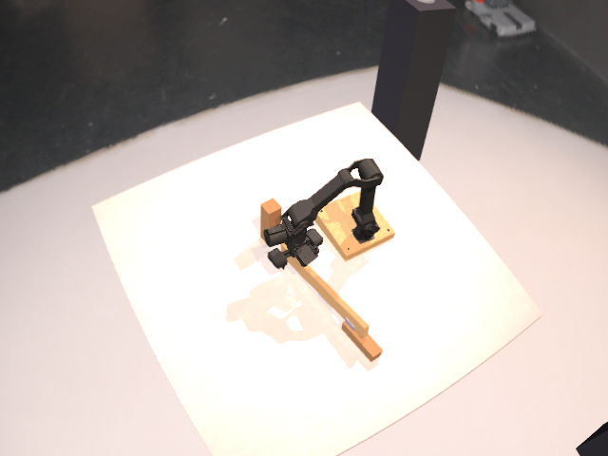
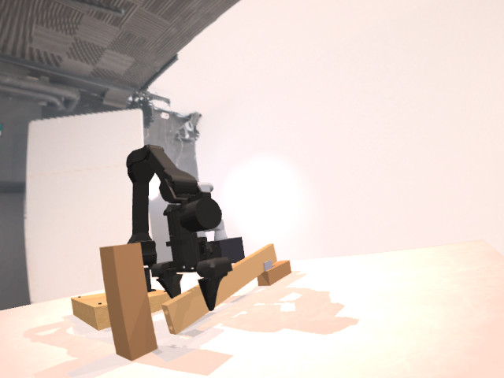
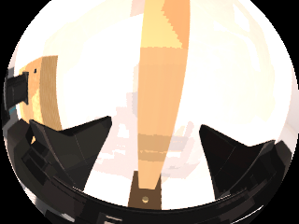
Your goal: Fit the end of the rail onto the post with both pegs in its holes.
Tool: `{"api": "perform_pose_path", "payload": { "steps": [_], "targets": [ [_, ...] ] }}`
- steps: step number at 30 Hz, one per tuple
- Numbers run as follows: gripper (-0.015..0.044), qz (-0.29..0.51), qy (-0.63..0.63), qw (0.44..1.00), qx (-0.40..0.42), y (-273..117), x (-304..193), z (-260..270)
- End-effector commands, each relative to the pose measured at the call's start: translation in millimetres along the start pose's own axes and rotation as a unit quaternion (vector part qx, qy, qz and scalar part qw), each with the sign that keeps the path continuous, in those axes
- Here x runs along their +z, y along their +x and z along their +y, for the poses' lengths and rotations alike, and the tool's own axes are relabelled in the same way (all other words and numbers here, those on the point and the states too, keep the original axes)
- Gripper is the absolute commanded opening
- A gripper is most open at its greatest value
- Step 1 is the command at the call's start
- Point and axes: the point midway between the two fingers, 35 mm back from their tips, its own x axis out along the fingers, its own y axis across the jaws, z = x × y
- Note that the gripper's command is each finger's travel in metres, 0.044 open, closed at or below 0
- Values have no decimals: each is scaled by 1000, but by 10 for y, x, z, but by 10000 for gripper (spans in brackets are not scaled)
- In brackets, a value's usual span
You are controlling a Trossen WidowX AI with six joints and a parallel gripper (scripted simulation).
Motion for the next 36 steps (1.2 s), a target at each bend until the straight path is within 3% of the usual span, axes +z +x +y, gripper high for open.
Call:
{"api": "perform_pose_path", "payload": {
  "steps": [1, 2, 17, 24, 36],
  "targets": [
    [440, -4, 2, 1000, 7, 90, 14, 29],
    [440, -4, 2, 1000, 7, 93, 14, 30],
    [46, -4, 2, 1000, 7, 93, 14, 30],
    [0, -4, 2, 1000, 7, 93, 14, 30],
    [0, -4, 2, 1000, 7, 85, 9, 29]
  ]
}}
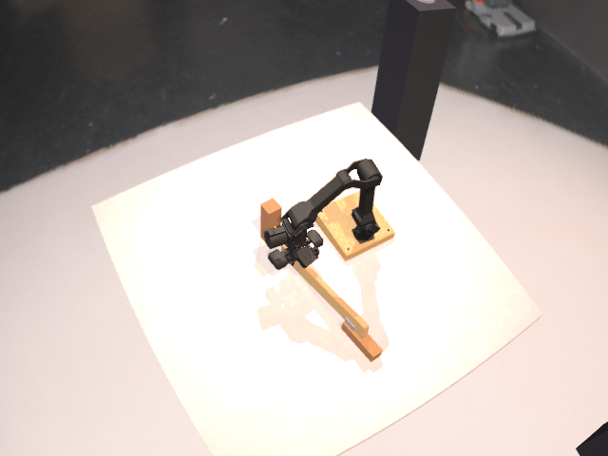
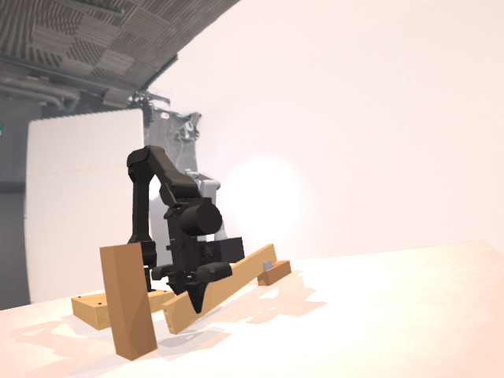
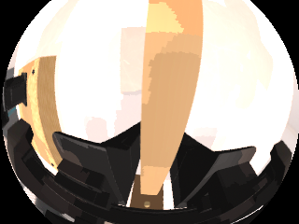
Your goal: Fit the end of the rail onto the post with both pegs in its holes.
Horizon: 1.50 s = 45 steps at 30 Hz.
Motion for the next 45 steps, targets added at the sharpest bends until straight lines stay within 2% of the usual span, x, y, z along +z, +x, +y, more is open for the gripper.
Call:
{"api": "perform_pose_path", "payload": {
  "steps": [1, 45],
  "targets": [
    [0, -3, 1, 1000, 1, -6, 0, 0],
    [0, -2, 1, 1000, 0, -232, -3, -35]
  ]
}}
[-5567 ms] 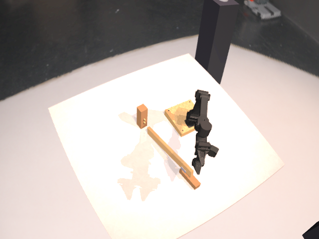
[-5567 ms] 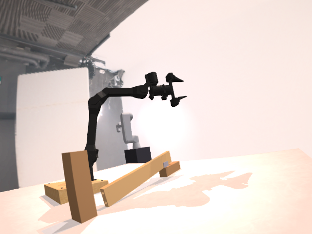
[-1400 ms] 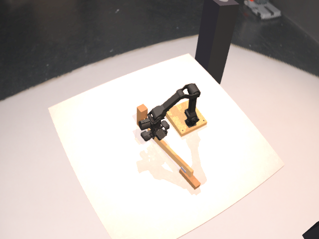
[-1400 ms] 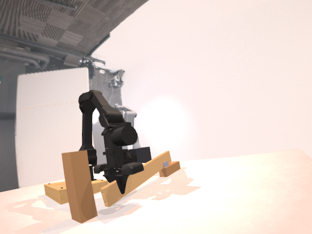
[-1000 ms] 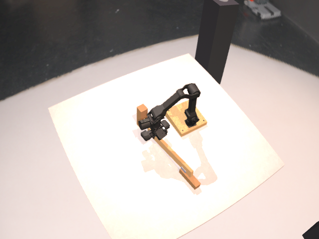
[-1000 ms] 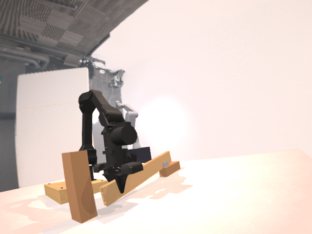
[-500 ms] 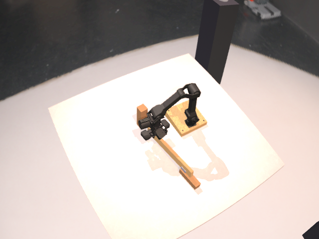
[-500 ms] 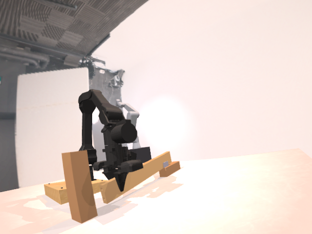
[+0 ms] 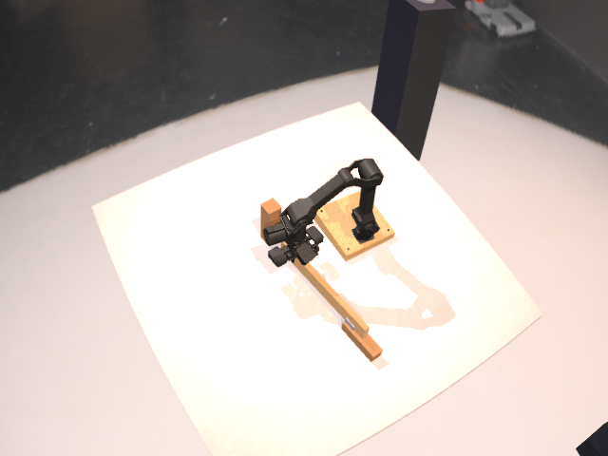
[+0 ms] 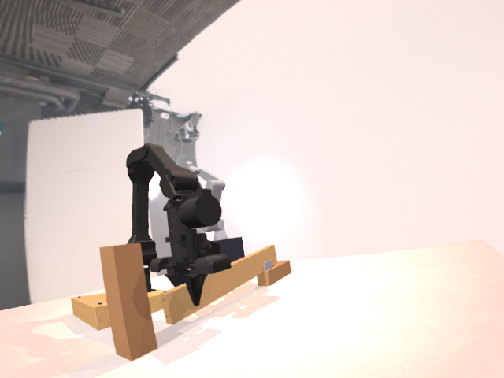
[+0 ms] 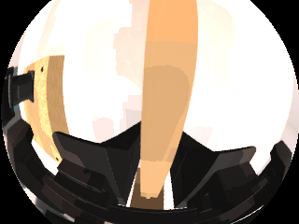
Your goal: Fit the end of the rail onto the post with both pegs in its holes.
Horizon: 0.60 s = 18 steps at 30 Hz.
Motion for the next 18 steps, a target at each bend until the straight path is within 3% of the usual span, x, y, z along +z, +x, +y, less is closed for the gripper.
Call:
{"api": "perform_pose_path", "payload": {
  "steps": [1, 18],
  "targets": [
    [0, -2, -1, 1000, -8, -61, 7, -27],
    [0, -2, -1, 1000, -8, -147, 6, -28]
  ]
}}
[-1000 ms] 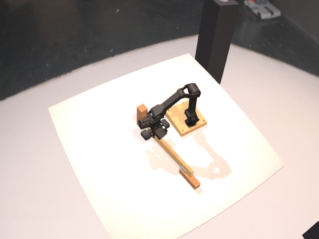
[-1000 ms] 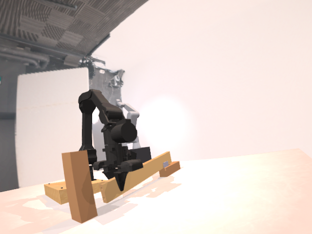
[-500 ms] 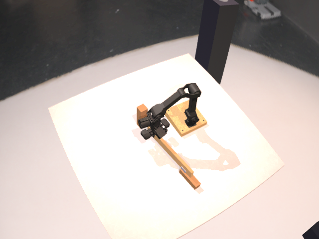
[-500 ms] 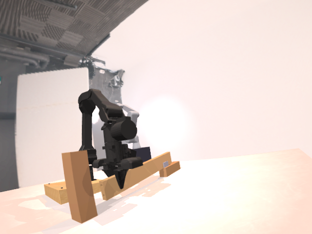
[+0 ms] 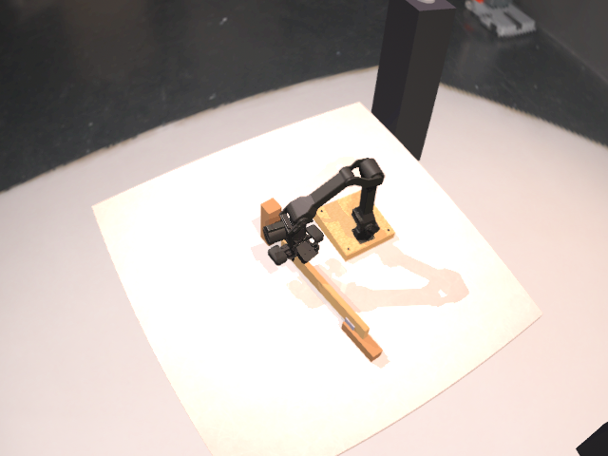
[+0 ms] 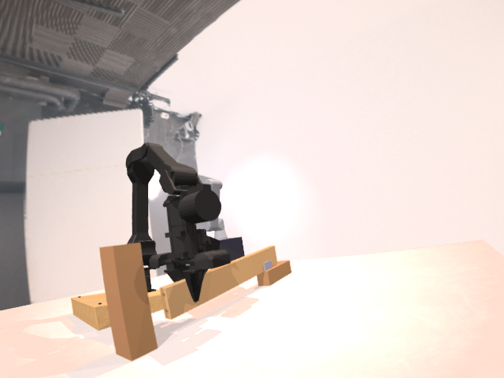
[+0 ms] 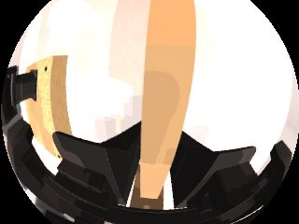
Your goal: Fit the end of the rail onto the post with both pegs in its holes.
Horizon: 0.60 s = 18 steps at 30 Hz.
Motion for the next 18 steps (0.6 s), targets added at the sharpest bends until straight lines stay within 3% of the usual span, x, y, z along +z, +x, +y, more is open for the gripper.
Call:
{"api": "perform_pose_path", "payload": {
  "steps": [1, 18],
  "targets": [
    [0, -2, -1, 1000, -8, -62, 5, -25],
    [0, -2, -1, 1000, -8, -148, 5, -23]
  ]
}}
